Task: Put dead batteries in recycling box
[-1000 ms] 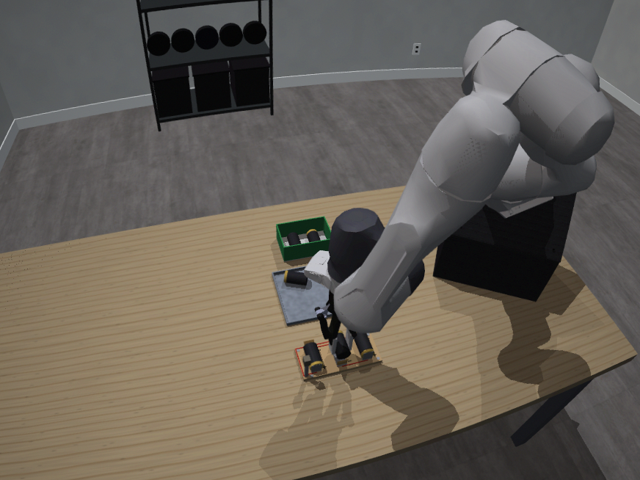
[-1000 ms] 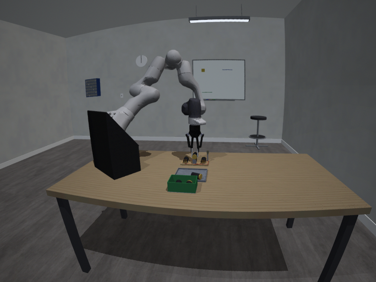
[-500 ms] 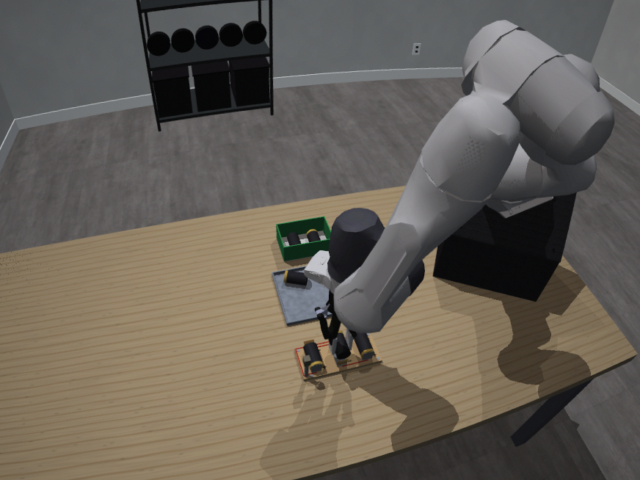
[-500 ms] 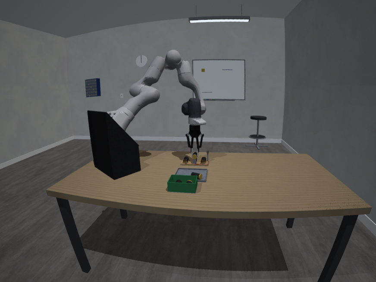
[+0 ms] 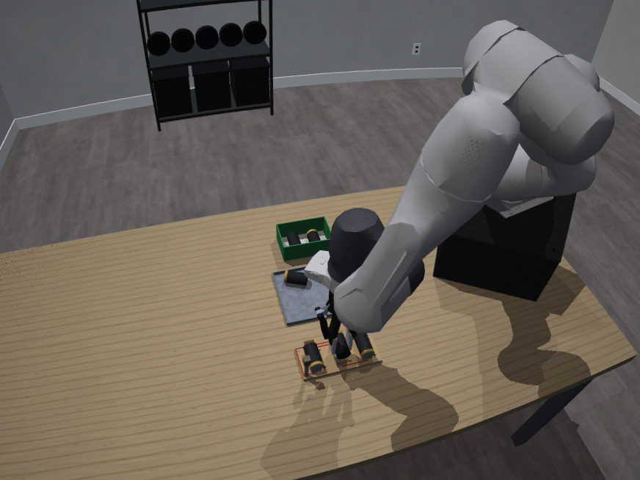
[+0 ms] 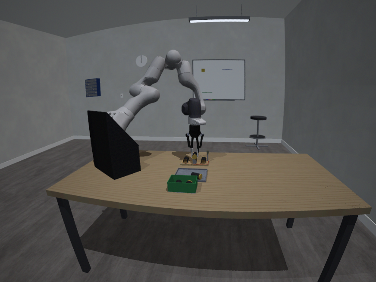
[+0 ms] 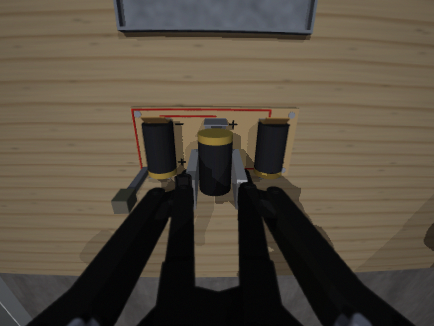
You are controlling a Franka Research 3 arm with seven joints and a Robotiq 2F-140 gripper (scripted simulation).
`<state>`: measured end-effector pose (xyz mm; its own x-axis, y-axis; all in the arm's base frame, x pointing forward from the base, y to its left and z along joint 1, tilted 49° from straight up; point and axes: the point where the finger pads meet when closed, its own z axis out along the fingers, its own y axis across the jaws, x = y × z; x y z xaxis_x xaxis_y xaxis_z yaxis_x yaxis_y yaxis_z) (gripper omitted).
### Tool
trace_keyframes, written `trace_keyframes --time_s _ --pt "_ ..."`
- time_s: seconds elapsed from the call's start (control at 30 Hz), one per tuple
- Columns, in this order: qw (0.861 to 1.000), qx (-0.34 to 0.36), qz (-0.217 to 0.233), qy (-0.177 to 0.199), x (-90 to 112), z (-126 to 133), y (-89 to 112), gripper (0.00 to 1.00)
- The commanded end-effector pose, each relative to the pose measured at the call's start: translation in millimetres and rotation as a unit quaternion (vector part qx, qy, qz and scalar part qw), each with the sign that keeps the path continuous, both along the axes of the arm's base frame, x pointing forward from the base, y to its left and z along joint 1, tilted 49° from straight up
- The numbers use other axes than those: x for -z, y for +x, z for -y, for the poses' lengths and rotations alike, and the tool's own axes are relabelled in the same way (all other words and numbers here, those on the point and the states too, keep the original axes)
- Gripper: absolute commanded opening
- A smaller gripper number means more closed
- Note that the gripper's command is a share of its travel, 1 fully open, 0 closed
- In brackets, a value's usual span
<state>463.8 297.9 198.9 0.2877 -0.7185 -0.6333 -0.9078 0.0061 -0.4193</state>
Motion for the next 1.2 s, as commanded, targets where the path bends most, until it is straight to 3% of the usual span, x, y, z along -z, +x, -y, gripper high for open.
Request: trace_keyframes --time_s 0.0,1.17 --pt "1.0 0.002 0.001 -0.001 0.2 1.4 1.2 0.16" --pt "1.0 0.002 0.001 -0.001 2.4 -0.9 2.2 0.16"
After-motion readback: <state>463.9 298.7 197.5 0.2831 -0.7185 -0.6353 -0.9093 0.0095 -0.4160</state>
